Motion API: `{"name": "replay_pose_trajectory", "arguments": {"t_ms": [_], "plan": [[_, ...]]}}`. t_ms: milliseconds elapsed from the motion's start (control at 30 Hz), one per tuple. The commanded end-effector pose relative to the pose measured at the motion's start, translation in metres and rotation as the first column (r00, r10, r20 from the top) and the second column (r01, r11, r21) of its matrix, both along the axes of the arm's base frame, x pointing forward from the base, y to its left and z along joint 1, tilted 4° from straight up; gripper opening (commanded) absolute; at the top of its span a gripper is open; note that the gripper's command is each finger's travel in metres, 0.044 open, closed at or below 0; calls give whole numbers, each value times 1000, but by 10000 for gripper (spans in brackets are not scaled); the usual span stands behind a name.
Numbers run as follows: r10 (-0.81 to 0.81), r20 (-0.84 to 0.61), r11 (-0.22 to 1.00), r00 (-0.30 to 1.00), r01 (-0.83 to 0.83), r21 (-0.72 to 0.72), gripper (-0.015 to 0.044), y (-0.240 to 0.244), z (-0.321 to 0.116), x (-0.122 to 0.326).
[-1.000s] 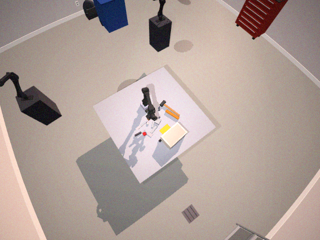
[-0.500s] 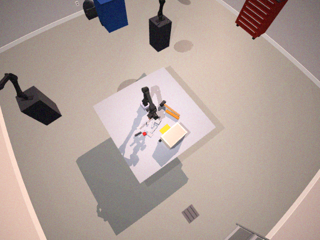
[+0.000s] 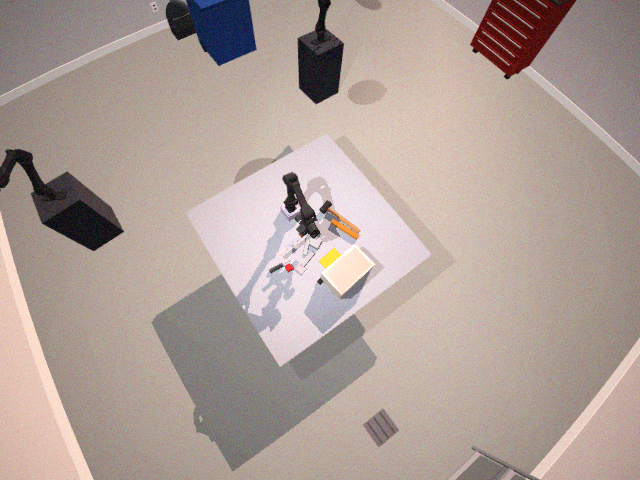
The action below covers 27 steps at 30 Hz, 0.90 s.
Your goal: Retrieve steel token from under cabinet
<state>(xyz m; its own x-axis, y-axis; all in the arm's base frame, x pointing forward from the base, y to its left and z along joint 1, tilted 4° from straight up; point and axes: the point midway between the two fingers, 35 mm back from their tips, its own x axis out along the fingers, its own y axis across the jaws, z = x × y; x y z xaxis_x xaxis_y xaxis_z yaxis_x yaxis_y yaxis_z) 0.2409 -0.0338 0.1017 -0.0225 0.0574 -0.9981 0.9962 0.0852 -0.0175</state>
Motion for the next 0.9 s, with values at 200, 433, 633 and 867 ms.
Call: {"name": "replay_pose_trajectory", "arguments": {"t_ms": [200, 433, 633, 867], "plan": [[5, 1, 1000, 1000, -5, 0, 0, 6, 1, 0], [60, 5, 998, 998, -60, 0, 0, 6, 1, 0], [109, 9, 994, 994, -109, 0, 0, 6, 1, 0], [165, 13, 986, 986, -165, 0, 0, 6, 1, 0]]}}
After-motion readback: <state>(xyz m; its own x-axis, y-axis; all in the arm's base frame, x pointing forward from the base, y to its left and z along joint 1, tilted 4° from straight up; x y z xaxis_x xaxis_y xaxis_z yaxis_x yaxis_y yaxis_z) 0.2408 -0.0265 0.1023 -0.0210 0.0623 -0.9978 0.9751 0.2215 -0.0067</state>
